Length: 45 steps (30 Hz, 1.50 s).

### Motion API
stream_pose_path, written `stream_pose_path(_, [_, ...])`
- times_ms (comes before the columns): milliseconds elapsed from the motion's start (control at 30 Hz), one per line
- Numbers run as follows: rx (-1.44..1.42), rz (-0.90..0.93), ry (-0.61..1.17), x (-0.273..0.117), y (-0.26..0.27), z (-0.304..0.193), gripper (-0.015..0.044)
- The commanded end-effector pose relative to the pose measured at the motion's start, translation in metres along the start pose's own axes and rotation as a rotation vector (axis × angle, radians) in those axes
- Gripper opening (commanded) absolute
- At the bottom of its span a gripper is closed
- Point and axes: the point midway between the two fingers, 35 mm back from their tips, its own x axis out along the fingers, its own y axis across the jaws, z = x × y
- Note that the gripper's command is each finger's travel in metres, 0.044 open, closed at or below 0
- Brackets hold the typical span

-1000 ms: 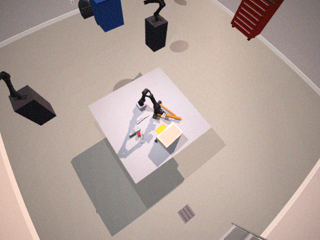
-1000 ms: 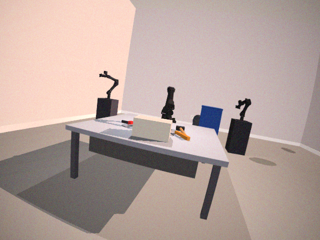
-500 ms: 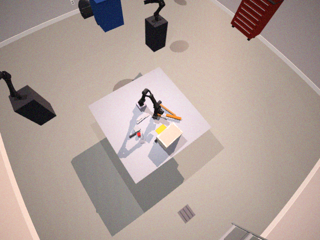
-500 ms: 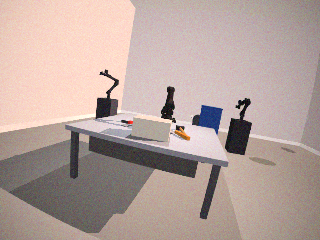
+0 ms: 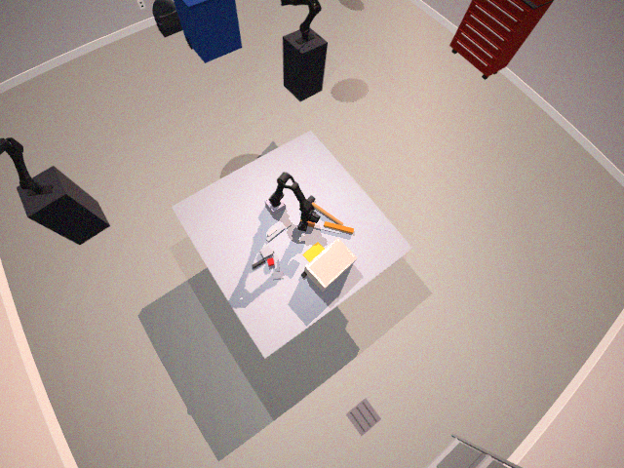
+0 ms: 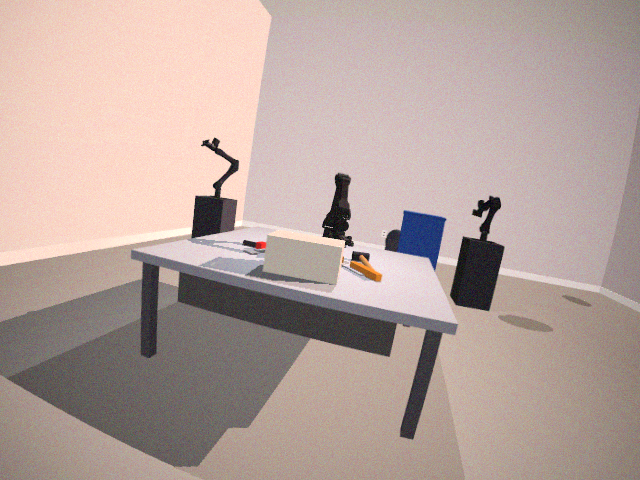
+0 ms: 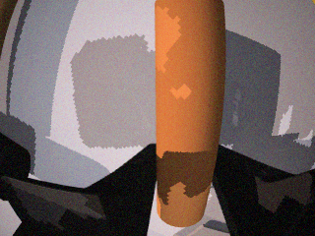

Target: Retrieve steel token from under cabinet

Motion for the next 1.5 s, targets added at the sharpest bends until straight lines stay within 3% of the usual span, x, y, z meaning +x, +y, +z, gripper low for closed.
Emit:
stream_pose_path(0, [-0.015, 0.005, -0.003, 0.0, 0.004, 0.002, 0.0])
stream_pose_path(1467, [-0.015, 0.006, -0.003, 0.0, 0.016, 0.006, 0.0])
